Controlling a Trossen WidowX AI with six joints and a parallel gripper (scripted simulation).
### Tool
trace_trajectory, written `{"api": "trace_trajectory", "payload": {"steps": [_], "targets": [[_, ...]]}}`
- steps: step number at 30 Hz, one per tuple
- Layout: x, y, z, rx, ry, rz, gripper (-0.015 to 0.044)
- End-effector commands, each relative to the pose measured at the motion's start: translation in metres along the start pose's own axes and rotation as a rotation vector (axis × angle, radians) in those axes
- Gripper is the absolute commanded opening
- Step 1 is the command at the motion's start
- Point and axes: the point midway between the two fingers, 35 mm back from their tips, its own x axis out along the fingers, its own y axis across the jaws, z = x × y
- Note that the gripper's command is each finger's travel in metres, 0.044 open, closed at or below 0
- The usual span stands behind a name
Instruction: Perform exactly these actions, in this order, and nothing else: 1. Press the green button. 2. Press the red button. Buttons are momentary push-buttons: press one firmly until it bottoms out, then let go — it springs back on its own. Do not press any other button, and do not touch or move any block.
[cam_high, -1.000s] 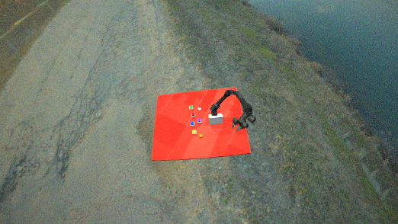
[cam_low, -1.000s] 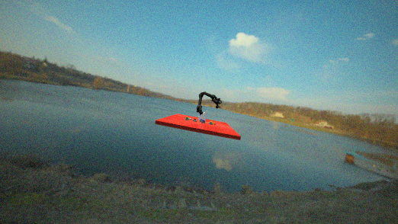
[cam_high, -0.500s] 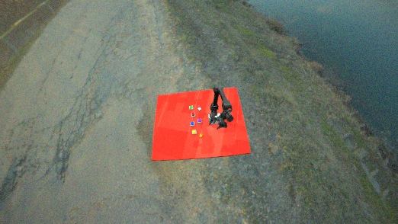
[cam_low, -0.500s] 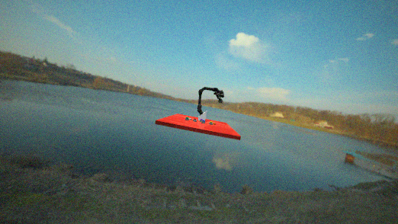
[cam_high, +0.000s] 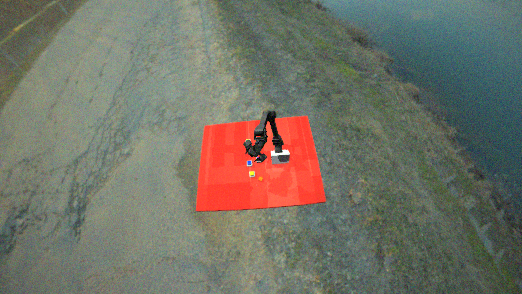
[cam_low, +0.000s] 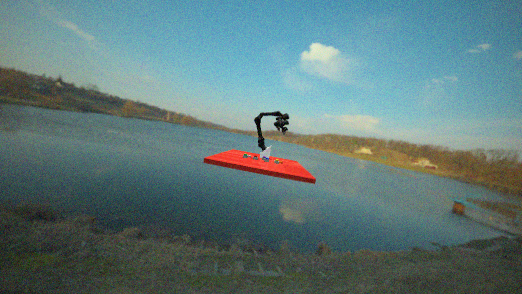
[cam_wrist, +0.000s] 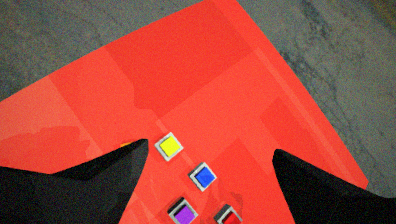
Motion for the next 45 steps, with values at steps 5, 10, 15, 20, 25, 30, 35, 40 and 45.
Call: {"api": "trace_trajectory", "payload": {"steps": [5, 10, 15, 20, 25, 30, 35, 40, 45], "targets": [[0.056, -0.101, -0.057, 0.254, 0.194, 0.016, 0.0400], [0.083, -0.147, -0.108, 0.406, 0.311, 0.021, 0.0400], [0.103, -0.184, -0.170, 0.562, 0.434, 0.021, 0.0400], [0.113, -0.207, -0.240, 0.721, 0.564, 0.016, 0.0400], [0.113, -0.215, -0.296, 0.843, 0.668, 0.009, 0.0400], [0.112, -0.215, -0.297, 0.844, 0.668, 0.009, 0.0400], [0.144, -0.206, -0.317, 0.845, 0.667, 0.009, 0.0295], [0.161, -0.200, -0.330, 0.844, 0.669, 0.005, 0.0164], [0.161, -0.200, -0.330, 0.844, 0.669, 0.005, 0.0032]]}}
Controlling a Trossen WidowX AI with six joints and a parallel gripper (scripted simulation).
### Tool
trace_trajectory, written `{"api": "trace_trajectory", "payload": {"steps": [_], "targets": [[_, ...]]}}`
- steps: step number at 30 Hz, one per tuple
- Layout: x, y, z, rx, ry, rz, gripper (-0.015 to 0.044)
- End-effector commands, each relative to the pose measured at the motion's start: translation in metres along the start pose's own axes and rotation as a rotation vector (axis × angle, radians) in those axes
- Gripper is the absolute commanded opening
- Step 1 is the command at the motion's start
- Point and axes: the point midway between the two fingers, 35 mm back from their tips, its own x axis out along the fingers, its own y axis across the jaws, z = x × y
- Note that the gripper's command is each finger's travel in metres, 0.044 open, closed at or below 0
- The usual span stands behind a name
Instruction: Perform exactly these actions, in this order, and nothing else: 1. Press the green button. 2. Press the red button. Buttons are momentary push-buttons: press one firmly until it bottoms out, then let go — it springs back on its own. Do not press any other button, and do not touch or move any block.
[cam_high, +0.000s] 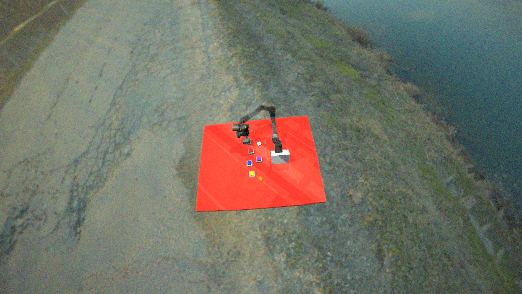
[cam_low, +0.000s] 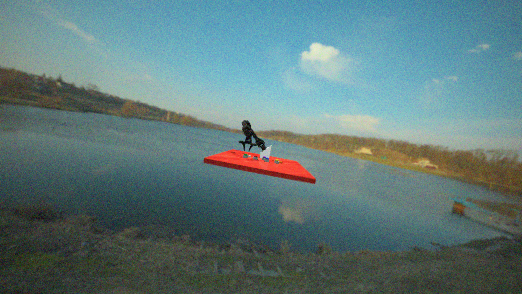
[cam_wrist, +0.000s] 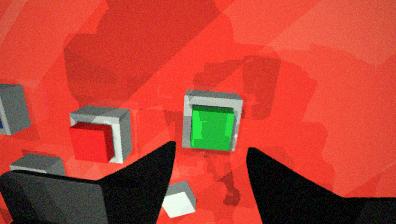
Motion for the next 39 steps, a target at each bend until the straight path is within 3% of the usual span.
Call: {"api": "trace_trajectory", "payload": {"steps": [1, 39], "targets": [[0.003, -0.001, 0.000, -0.002, -0.005, -0.004, 0.0020], [0.038, -0.001, 0.000, -0.001, -0.005, -0.006, 0.0020]]}}
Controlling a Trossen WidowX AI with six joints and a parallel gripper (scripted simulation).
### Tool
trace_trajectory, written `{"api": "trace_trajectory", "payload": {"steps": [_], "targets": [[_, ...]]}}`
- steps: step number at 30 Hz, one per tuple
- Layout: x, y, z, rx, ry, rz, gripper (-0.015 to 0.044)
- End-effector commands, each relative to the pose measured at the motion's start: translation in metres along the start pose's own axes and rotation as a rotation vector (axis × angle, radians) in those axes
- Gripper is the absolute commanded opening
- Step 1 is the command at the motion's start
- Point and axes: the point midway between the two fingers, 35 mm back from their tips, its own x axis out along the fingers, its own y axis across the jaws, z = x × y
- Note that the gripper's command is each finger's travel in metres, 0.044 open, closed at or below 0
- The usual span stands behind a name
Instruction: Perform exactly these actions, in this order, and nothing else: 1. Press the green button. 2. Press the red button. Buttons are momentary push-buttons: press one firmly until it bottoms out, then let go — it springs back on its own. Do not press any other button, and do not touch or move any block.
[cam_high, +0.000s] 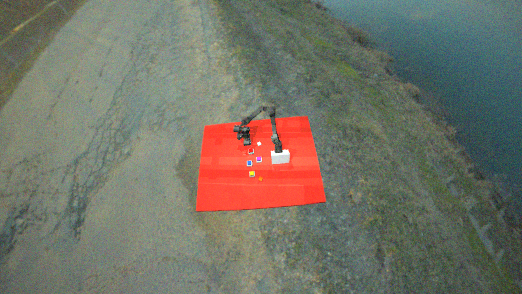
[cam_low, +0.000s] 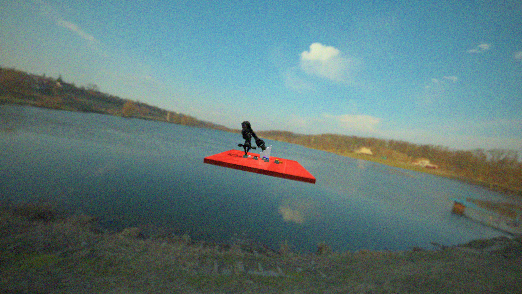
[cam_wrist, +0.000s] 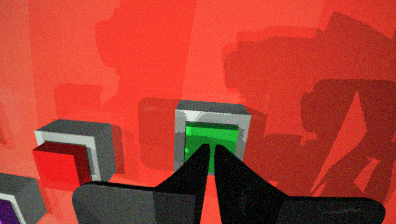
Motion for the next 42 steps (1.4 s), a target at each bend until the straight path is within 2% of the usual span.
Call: {"api": "trace_trajectory", "payload": {"steps": [1, 15, 19, 25, 30, 36, 38, 42], "targets": [[0.003, 0.001, -0.001, -0.004, 0.002, 0.002, 0.0020], [0.003, 0.001, -0.001, -0.004, 0.002, 0.002, 0.0020], [-0.029, 0.001, 0.000, -0.004, 0.002, 0.004, 0.0020], [-0.034, 0.001, 0.000, -0.004, 0.002, 0.005, 0.0020], [-0.090, 0.001, 0.000, -0.005, 0.003, 0.007, 0.0020], [-0.093, 0.001, 0.000, -0.005, 0.003, 0.007, 0.0020], [-0.093, 0.014, -0.001, -0.006, 0.002, 0.011, 0.0020], [-0.094, 0.084, -0.015, -0.008, 0.003, 0.018, 0.0020]]}}
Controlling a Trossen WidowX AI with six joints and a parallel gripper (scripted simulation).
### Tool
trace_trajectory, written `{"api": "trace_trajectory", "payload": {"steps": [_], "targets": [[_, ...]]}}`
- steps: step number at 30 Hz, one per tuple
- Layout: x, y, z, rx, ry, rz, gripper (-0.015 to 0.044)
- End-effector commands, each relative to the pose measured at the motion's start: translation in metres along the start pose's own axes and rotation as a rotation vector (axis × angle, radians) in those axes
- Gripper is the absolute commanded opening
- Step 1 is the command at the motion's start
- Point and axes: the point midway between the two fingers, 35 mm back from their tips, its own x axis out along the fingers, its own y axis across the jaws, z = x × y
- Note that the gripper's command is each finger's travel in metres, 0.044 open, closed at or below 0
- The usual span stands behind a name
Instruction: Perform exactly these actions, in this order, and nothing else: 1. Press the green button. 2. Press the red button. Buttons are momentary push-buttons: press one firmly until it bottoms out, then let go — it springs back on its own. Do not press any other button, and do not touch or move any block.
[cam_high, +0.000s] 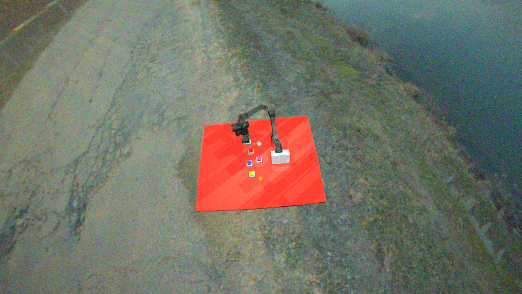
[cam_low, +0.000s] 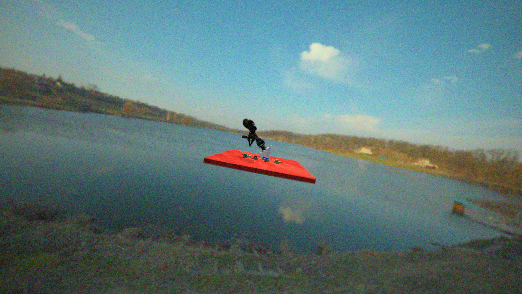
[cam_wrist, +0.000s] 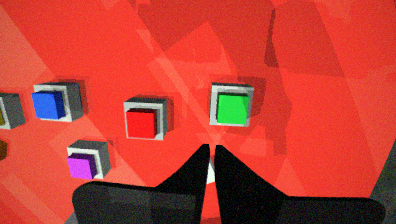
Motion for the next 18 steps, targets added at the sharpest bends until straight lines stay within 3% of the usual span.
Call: {"api": "trace_trajectory", "payload": {"steps": [1, 9, 14, 18], "targets": [[-0.001, 0.067, -0.020, -0.030, 0.009, 0.001, 0.0020], [0.002, 0.077, -0.025, -0.030, 0.009, -0.002, 0.0020], [0.059, 0.077, -0.025, -0.029, 0.008, -0.004, 0.0020], [0.061, 0.076, -0.026, -0.029, 0.009, -0.005, 0.0020]]}}
